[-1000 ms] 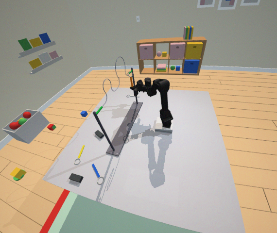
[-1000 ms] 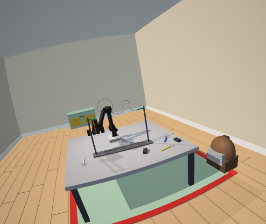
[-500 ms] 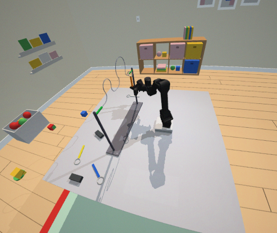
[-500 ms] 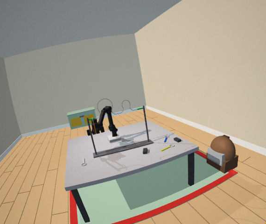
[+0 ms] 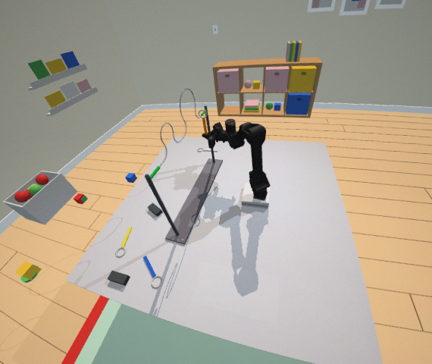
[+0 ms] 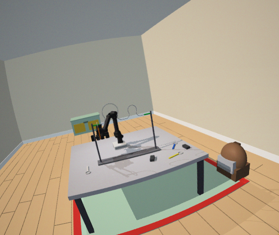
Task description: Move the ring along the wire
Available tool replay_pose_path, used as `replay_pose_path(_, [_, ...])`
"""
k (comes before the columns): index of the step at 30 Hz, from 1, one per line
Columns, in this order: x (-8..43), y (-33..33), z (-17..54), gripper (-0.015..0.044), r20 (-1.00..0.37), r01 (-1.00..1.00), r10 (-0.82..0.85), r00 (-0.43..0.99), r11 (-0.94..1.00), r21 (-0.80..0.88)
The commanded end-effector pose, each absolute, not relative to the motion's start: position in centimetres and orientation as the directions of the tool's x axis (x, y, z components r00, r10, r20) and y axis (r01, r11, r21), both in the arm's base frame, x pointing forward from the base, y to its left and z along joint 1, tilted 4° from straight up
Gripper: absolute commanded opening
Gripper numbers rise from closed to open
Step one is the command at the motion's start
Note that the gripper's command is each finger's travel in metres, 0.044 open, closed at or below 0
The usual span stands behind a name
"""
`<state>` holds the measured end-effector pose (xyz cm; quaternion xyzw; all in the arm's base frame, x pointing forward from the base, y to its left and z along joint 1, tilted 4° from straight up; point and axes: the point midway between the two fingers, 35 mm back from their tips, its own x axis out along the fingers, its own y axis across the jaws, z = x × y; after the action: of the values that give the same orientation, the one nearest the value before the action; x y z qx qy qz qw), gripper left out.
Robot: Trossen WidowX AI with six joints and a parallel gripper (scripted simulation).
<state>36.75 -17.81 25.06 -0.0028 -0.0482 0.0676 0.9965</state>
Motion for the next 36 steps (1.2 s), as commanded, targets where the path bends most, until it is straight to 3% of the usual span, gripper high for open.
replay_pose_path(1, [36.7, -17.7, 25.2, -0.0150, 0.097, -0.138, 0.139, 0.985, 0.990, -0.019])
replay_pose_path(36, [36.5, -16.2, 25.2, -0.0150, 0.095, -0.141, 0.141, 0.985, 0.990, -0.016])
